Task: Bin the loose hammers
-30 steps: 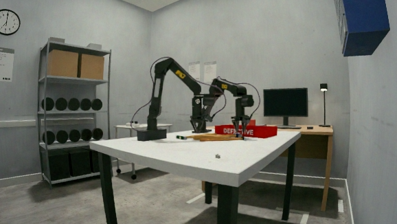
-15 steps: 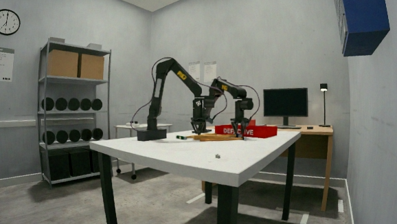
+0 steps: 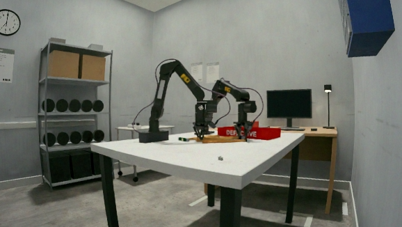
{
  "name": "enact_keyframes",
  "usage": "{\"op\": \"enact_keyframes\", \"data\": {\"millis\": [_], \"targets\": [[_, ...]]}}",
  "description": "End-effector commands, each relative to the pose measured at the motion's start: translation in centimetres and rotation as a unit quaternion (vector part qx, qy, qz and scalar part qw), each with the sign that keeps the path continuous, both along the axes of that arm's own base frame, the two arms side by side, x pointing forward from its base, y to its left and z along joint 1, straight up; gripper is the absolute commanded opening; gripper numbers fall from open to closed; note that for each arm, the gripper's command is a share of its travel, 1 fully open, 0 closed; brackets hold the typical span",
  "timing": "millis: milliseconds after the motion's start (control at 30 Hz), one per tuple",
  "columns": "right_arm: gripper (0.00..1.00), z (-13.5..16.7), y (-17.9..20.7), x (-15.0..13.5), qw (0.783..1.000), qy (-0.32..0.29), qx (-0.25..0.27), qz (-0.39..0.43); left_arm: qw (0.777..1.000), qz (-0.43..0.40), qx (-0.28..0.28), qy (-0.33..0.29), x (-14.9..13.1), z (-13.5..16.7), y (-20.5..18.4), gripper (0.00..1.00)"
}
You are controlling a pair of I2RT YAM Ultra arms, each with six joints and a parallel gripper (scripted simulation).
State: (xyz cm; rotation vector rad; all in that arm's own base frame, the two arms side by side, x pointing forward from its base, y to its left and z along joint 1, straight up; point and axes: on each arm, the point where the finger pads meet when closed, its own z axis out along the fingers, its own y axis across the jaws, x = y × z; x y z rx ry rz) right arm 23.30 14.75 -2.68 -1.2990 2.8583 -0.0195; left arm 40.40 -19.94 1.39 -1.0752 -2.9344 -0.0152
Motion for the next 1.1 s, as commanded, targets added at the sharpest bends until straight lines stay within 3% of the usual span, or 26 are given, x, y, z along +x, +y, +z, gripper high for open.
{"op": "enact_keyframes", "data": {"millis": [0,100,133,233,367,500,933,967,1000,1033,1067], "targets": [[0.55,-0.52,0.34,-0.24,1.000,0.003,0.006,0.007,1.000,0.000,-0.010,-0.012,0.40,0.53,-0.14,0.45],[0.55,-0.52,0.34,-0.24,1.000,0.003,0.006,0.007,1.000,0.000,-0.010,-0.012,0.40,0.53,-0.14,0.45],[0.49,-0.52,0.34,-0.24,1.000,0.003,0.006,0.007,1.000,0.000,-0.010,-0.012,0.40,0.53,-0.14,0.45],[0.45,-0.52,0.34,-0.24,1.000,0.003,0.006,0.007,1.000,0.000,-0.010,-0.012,0.40,0.53,-0.14,0.45],[0.45,-0.05,0.38,0.06,1.000,-0.001,0.008,0.005,1.000,0.000,-0.010,-0.011,0.34,0.81,-0.26,0.45],[0.36,-0.29,0.36,0.33,1.000,-0.002,0.009,0.007,1.000,0.000,-0.010,-0.011,0.34,0.81,-0.26,0.45],[0.24,-0.29,0.19,0.45,1.000,-0.002,0.008,0.005,1.000,0.000,-0.010,-0.011,0.34,0.81,-0.26,0.45],[0.12,-0.29,0.19,0.45,1.000,-0.002,0.008,0.005,1.000,0.000,-0.010,-0.011,0.34,0.81,-0.26,0.45],[0.24,-0.29,0.19,0.45,1.000,-0.002,0.008,0.005,1.000,0.000,-0.010,-0.011,0.34,0.81,-0.26,0.45],[0.25,-0.29,0.19,0.45,1.000,-0.002,0.008,0.005,1.000,0.000,-0.010,-0.011,0.34,0.81,-0.26,0.37],[0.25,-0.29,0.19,0.45,1.000,-0.002,0.008,0.005,1.000,0.000,-0.010,-0.011,0.34,0.81,-0.26,0.37]]}}
